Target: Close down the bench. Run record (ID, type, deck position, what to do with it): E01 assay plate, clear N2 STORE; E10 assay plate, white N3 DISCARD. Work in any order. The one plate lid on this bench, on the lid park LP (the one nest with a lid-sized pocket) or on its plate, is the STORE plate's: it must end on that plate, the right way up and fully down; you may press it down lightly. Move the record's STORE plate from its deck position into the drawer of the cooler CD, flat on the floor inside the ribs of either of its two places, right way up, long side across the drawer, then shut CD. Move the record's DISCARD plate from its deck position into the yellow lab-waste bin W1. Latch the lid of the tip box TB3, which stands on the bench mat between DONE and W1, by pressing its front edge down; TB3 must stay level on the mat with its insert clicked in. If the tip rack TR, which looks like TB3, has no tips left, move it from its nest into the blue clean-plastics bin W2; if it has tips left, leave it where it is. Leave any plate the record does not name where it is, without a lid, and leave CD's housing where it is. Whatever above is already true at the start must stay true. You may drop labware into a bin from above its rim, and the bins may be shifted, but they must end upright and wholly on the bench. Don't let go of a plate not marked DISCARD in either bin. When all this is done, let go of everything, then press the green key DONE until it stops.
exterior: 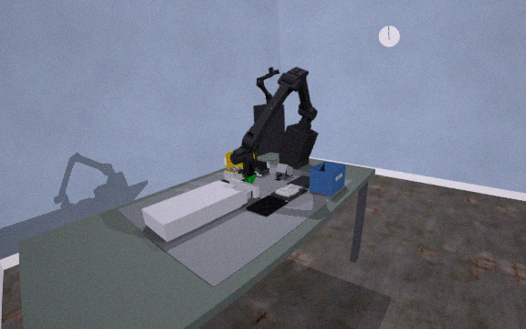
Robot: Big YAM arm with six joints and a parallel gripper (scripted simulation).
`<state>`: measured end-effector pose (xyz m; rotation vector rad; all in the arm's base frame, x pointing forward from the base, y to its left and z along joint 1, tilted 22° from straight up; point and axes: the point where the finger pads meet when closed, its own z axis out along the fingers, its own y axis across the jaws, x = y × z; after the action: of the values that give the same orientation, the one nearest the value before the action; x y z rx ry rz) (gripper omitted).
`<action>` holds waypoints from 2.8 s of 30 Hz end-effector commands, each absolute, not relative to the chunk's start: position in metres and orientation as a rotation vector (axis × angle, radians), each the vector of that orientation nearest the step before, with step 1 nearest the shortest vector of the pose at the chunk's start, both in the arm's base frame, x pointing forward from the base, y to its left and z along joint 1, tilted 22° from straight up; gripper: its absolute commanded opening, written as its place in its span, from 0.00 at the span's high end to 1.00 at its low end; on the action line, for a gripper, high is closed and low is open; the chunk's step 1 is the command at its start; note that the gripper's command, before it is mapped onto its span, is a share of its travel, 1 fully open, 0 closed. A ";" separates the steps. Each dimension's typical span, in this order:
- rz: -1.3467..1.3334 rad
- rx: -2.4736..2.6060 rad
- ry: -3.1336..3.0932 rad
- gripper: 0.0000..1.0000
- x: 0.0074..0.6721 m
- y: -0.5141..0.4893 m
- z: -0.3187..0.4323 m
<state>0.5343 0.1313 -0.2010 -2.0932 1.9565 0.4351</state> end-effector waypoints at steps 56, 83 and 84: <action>0.351 -2.053 1.919 1.00 0.609 0.125 -0.184; 0.345 -2.052 1.915 1.00 0.611 0.125 -0.180; 0.345 -2.052 1.915 1.00 0.611 0.125 -0.180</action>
<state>0.5710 0.1340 -0.2011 -2.0928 1.9557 0.4338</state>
